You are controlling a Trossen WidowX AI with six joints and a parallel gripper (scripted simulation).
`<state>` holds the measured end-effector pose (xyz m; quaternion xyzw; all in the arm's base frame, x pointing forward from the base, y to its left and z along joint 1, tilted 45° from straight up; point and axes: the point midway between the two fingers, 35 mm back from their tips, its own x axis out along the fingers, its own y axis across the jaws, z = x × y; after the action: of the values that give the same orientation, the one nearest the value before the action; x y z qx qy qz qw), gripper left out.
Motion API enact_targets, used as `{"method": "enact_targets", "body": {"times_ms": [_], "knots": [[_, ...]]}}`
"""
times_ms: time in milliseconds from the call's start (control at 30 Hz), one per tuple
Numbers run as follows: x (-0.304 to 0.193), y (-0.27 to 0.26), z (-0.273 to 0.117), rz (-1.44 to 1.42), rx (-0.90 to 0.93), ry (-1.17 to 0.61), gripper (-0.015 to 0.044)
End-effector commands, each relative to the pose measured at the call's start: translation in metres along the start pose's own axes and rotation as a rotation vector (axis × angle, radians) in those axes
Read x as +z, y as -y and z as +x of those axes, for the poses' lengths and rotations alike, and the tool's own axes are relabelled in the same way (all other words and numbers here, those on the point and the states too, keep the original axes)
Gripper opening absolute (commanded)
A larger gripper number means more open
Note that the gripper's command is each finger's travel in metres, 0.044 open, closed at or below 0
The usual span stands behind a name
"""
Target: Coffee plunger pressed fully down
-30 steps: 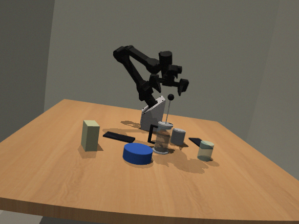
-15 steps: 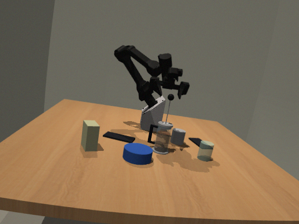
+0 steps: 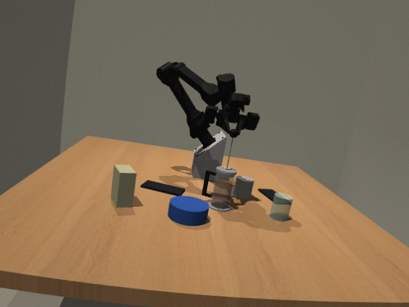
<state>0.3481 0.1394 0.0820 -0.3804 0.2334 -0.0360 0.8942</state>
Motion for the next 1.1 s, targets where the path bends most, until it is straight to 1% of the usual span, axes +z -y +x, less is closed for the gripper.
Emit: {"method": "enact_targets", "body": {"times_ms": [0,1067], "knots": [[0.001,0.000,0.000,0.001,0.001,0.003,0.0115],[-0.033,-0.004,0.030,0.002,0.005,-0.001,0.0115]]}}
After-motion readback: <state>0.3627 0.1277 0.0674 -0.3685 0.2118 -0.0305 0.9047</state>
